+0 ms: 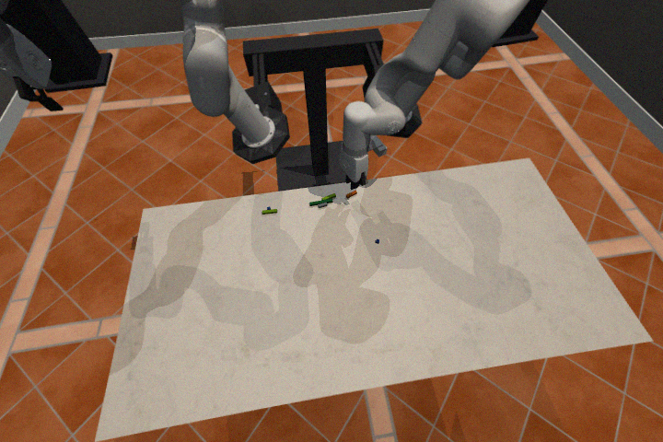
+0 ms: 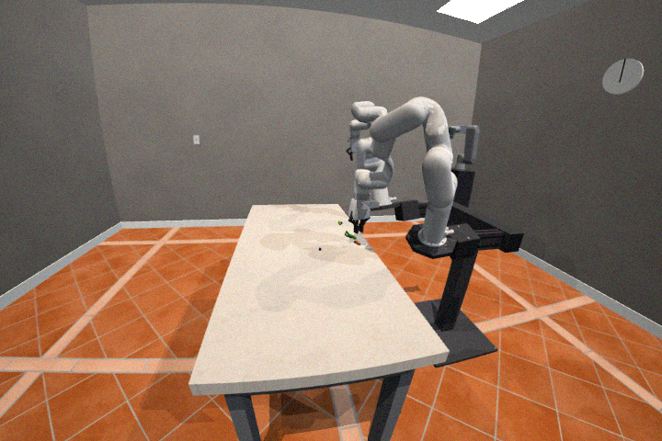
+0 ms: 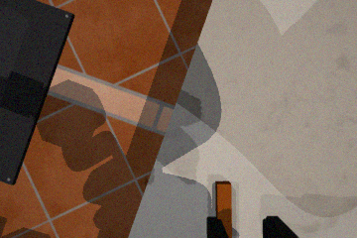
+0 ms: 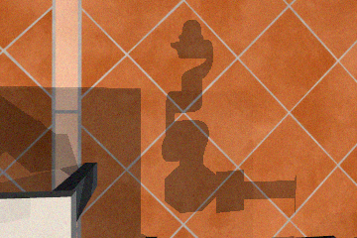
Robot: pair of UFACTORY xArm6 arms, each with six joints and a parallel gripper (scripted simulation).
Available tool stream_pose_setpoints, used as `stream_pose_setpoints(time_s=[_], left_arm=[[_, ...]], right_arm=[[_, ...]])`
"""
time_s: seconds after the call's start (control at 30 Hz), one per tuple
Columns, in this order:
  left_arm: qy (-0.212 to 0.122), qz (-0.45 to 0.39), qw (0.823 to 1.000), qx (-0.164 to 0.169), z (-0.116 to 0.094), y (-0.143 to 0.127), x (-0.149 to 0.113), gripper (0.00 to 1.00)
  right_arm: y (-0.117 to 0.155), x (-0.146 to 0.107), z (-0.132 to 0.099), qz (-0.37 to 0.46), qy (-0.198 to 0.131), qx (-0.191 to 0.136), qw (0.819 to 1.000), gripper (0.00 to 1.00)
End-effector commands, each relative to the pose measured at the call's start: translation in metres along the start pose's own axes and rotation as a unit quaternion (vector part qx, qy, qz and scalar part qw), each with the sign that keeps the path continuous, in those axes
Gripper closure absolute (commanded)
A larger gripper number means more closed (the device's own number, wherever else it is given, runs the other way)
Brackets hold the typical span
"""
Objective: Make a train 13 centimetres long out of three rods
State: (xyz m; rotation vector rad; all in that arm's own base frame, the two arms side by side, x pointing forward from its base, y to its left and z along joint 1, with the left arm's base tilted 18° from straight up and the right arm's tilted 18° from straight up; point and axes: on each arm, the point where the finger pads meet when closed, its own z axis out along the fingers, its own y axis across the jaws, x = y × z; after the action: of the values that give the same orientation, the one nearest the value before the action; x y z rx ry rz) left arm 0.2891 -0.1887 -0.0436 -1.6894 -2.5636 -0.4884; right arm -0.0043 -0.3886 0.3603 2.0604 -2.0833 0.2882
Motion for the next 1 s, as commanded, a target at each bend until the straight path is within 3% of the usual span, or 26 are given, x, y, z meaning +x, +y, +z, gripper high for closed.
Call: stream_pose_setpoints(time_s=[0.0, 0.97], left_arm=[[-0.002, 0.0, 1.0, -0.001, 0.002, 0.001, -0.001, 0.74], [-0.002, 0.0, 1.0, -0.001, 0.04, 0.001, -0.001, 0.74]], right_arm=[[0.0, 0.001, -0.001, 0.0, 0.002, 0.0, 1.0, 0.0], [0.0, 0.001, -0.001, 0.0, 0.002, 0.0, 1.0, 0.0]])
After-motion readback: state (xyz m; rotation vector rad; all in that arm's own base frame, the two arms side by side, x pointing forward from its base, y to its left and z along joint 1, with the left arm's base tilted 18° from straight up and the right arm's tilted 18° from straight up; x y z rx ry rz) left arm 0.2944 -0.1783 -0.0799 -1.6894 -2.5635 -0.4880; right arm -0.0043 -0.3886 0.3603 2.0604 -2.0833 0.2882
